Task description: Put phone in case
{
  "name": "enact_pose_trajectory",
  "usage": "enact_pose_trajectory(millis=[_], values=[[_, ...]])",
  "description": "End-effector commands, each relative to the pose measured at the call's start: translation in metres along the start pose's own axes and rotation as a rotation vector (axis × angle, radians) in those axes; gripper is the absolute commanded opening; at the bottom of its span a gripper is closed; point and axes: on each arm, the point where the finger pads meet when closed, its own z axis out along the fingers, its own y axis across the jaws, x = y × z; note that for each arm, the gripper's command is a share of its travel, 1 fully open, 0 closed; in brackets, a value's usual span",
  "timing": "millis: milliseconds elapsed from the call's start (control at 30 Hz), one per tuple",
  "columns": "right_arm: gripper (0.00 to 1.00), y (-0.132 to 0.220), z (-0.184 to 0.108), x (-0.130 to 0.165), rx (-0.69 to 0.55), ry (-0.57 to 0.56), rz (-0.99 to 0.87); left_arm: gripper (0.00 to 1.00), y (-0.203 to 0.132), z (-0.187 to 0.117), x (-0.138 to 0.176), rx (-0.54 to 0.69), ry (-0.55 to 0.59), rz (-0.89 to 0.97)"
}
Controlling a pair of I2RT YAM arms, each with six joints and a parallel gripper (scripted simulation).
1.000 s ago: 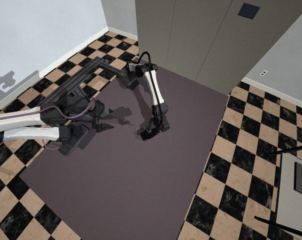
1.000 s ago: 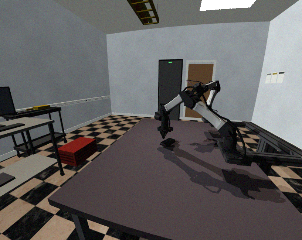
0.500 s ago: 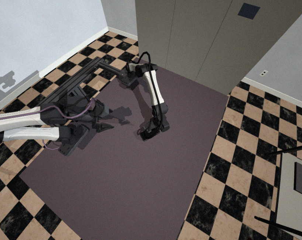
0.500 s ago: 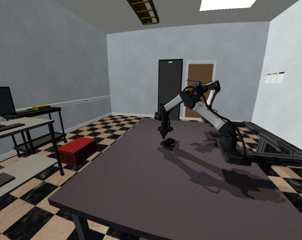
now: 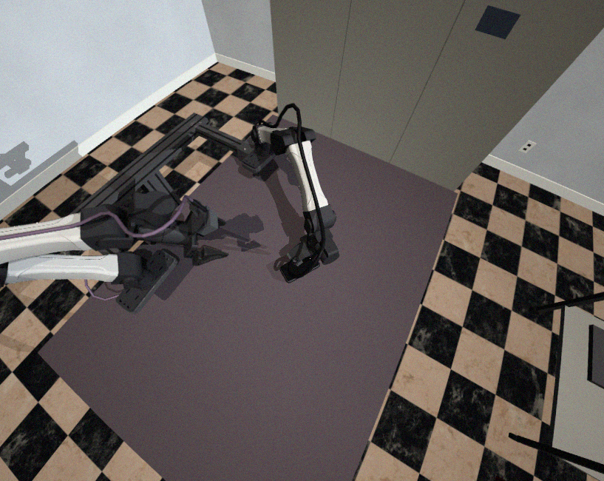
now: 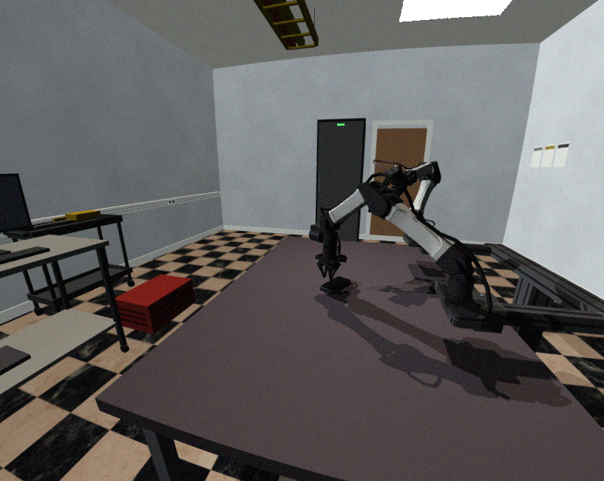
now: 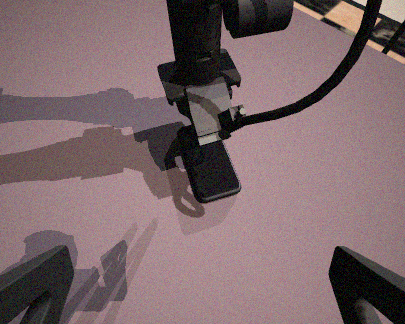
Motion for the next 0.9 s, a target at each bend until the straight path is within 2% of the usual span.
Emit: enact_pose_trajectory(millis=[0,33,67,167,300,333,700,767,867], values=[[1.00,0.003,-0.002,-0.009,-0.009,-0.041,-0.007,0.35,-0.008,0.012,-0.009,0.017,-0.008,0.020],[1.00,0.003,-0.002,-0.009,-0.009,-0.041,-0.007,0.35,-0.008,0.012,-0.009,0.017,-0.008,0.020],[1.00,0.003,-0.002,-0.009,-0.009,-0.041,-0.007,0.35,-0.019,0.033,-0.009,0.049,-0.005,0.022],[1.00,0.003,-0.002,-0.009,-0.009,-0.041,-0.007,0.35,-0.020,0.044,-0.006,0.049,-0.005,0.023],[1.00,0.003,-0.002,-0.009,-0.009,-0.041,-0.007,0.35,-0.015,0.041,-0.007,0.036,-0.006,0.022],[1.00,0.003,-0.002,-0.009,-0.009,-0.041,-0.007,0.35,-0.007,0.027,-0.006,0.005,-0.009,0.019],[1.00,0.003,-0.002,-0.009,-0.009,-0.041,-0.007,0.35,-0.007,0.027,-0.006,0.005,-0.009,0.019],[1.00,0.003,-0.002,-0.009,-0.009,-0.041,-0.007,0.35,-0.013,0.038,-0.006,0.043,-0.005,0.022],[1.00,0.003,-0.002,-0.009,-0.009,-0.041,-0.007,0.35,-0.007,0.036,-0.007,0.049,-0.005,0.023]])
